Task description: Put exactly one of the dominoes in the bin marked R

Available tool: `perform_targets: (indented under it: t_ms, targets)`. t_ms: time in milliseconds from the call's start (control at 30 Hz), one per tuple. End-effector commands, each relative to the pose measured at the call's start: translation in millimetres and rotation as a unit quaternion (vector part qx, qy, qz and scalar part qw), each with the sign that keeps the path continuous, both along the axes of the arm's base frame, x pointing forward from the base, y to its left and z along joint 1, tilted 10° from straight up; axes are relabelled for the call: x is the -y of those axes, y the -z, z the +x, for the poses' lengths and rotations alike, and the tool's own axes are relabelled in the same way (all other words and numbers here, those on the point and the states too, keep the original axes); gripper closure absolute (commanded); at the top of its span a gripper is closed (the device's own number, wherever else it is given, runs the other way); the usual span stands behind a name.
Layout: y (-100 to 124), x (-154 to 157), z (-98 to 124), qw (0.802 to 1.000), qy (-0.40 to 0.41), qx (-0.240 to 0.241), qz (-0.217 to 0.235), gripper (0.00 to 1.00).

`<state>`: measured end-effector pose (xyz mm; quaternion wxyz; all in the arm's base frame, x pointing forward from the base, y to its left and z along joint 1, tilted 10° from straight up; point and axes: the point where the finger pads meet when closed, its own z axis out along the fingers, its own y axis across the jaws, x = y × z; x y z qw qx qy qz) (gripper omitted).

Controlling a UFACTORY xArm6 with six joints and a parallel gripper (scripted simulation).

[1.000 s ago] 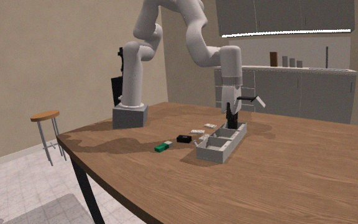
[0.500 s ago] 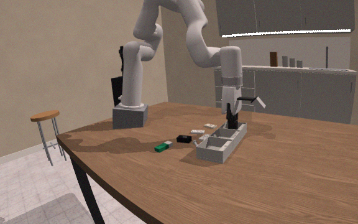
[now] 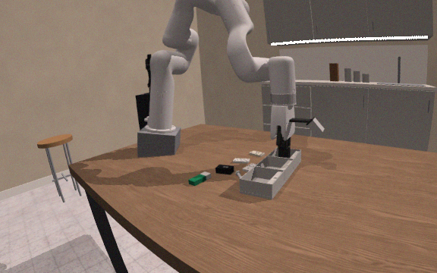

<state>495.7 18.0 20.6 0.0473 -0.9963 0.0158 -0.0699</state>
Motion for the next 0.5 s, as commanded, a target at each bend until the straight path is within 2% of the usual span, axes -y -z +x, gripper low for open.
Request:
perform_targets:
  t_ms: [0, 467]
  targets:
    - [-1.6, 0.1, 1.4, 1.0, 0.0, 0.002, 0.0, 0.93]
    - [-2.8, 0.2, 1.2, 1.0, 0.0, 0.002, 0.0, 0.93]
